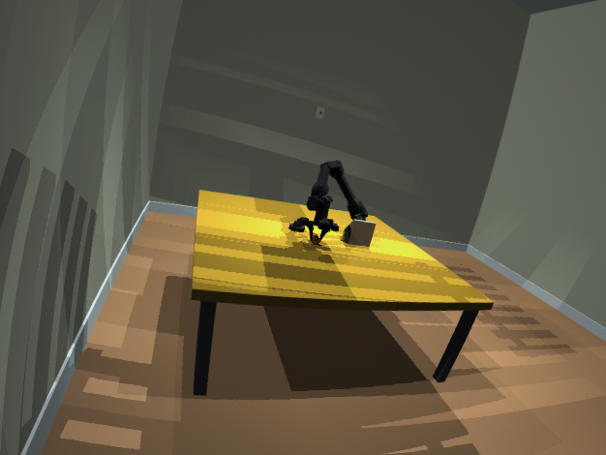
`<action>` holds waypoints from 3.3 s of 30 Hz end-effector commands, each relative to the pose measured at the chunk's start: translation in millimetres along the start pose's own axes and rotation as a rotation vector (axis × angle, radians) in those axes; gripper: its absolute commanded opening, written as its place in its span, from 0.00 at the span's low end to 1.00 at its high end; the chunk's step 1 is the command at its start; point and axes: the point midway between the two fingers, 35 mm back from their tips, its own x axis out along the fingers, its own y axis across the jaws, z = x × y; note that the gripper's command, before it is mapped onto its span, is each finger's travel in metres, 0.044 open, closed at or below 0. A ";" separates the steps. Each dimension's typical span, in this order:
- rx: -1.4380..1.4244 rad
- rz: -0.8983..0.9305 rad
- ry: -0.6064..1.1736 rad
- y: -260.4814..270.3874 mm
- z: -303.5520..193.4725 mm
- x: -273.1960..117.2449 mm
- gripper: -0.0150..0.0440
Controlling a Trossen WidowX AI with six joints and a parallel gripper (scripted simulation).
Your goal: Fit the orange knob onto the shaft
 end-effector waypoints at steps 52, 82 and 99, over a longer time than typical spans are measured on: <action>0.005 0.006 -0.836 1.4 -53.2 -17.1 0.56; 0.008 0.004 -1.089 1.4 -71.7 -13.6 0.69; 0.008 0.004 -1.089 1.4 -71.7 -13.6 0.69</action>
